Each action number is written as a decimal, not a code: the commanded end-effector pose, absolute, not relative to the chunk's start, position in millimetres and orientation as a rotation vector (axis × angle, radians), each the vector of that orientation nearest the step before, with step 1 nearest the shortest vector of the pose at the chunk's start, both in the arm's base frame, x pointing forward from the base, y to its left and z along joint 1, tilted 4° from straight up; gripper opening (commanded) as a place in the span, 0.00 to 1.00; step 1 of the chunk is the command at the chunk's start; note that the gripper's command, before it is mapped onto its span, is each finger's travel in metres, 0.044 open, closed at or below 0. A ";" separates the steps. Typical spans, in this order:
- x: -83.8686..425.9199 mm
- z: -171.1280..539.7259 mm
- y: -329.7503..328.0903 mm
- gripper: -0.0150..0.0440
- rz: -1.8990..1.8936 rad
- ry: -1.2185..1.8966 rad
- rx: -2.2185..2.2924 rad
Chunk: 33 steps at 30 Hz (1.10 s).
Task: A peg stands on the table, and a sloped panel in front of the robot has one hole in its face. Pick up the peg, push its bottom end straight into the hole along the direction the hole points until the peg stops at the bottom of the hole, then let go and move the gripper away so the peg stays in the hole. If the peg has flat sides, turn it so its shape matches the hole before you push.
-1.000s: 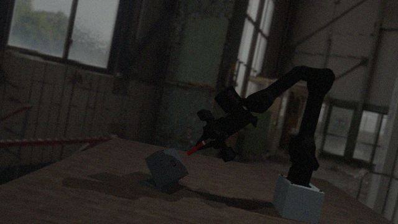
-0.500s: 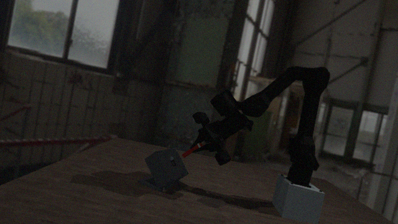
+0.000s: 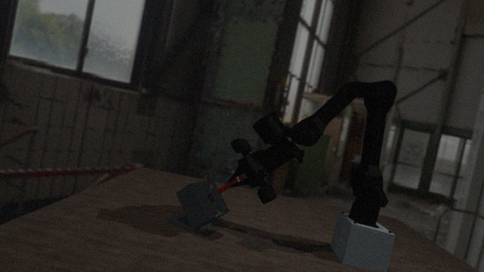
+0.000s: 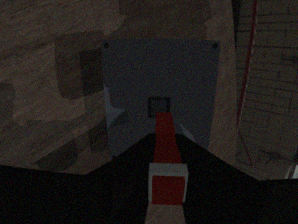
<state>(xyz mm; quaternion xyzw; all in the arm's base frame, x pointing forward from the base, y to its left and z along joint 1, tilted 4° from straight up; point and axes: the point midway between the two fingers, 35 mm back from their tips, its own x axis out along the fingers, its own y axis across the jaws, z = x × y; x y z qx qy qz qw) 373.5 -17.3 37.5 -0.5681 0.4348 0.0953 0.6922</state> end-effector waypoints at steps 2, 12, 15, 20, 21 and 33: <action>373.4 33.0 -17.4 0.25 0.222 0.977 -1.274; 380.0 27.0 -21.4 0.25 0.221 0.976 -1.274; 381.9 24.6 -22.6 0.25 0.221 0.975 -1.274; 385.0 20.2 -24.7 0.25 0.221 0.975 -1.275; 385.6 19.3 -25.0 0.25 0.221 0.975 -1.275; 385.6 21.1 -24.9 0.25 0.215 0.971 -1.273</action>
